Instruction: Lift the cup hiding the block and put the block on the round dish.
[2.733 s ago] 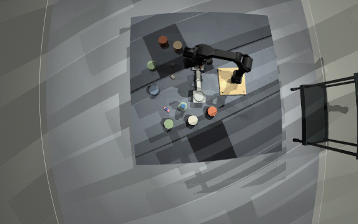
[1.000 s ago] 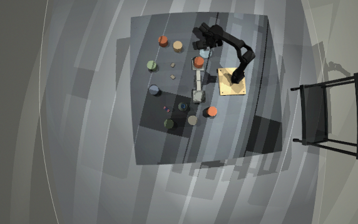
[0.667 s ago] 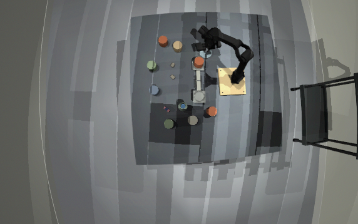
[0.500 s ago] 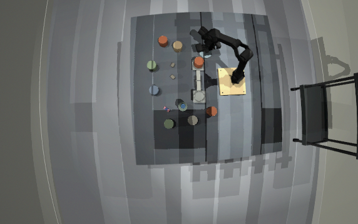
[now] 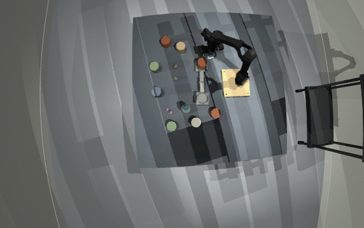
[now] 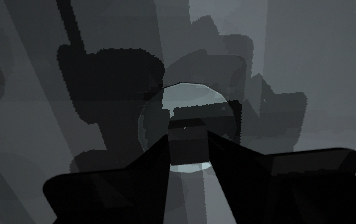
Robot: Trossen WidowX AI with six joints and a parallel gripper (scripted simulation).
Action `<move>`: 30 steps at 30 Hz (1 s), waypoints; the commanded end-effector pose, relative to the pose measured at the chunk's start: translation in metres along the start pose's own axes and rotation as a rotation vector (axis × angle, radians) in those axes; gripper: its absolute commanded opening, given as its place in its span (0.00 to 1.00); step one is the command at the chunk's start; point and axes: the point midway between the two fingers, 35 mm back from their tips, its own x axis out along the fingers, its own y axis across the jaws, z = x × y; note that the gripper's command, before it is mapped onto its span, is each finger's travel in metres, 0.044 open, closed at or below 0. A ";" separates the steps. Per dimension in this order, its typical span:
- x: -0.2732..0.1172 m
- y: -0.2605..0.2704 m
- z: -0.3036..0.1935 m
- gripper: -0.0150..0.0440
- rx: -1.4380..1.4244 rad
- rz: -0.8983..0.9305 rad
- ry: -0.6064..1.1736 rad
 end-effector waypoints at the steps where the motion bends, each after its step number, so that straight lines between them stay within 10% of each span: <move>1: 0.008 -0.001 -0.003 0.25 0.004 -0.004 0.015; 18: -0.006 0.000 0.000 1.00 0.000 -0.001 0.003; 30: -0.081 -0.002 -0.002 1.00 0.008 -0.005 0.011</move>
